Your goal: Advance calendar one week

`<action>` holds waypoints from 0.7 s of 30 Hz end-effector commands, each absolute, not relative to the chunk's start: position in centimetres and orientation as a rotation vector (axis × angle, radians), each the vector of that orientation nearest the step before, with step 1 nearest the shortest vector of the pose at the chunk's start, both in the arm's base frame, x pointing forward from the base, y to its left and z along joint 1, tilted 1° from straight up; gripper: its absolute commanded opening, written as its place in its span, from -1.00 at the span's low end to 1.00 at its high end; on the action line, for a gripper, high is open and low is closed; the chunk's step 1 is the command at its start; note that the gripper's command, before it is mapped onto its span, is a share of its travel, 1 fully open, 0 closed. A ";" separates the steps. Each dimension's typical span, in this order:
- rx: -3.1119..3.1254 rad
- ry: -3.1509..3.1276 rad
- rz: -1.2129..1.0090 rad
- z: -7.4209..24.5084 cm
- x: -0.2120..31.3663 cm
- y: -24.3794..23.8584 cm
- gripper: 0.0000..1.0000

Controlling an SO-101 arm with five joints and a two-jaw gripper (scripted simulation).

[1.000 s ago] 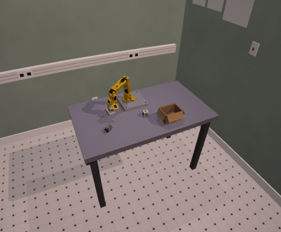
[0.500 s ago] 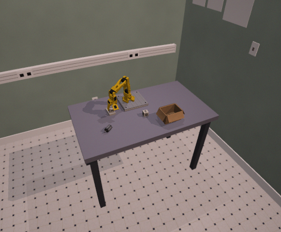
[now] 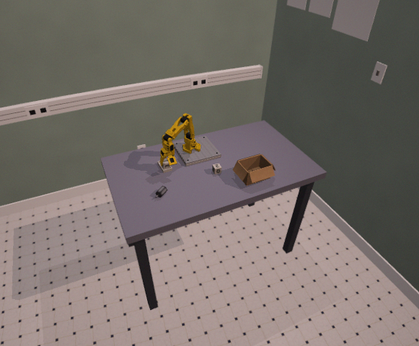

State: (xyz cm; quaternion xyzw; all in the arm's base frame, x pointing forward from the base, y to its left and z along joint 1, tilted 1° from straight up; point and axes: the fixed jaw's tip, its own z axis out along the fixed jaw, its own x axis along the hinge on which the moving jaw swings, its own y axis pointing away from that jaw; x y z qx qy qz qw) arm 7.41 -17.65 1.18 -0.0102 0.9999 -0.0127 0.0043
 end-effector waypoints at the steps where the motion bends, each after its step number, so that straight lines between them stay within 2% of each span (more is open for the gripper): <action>1: -0.027 3.141 -0.002 0.7 7.4 -17.2 -1.00; 14: -0.027 3.141 -0.002 0.5 7.4 -17.2 -0.99; 17: -0.027 3.141 -0.002 0.5 7.4 -17.2 -0.90; 21: -0.027 3.141 -0.002 0.5 7.4 -17.2 -0.67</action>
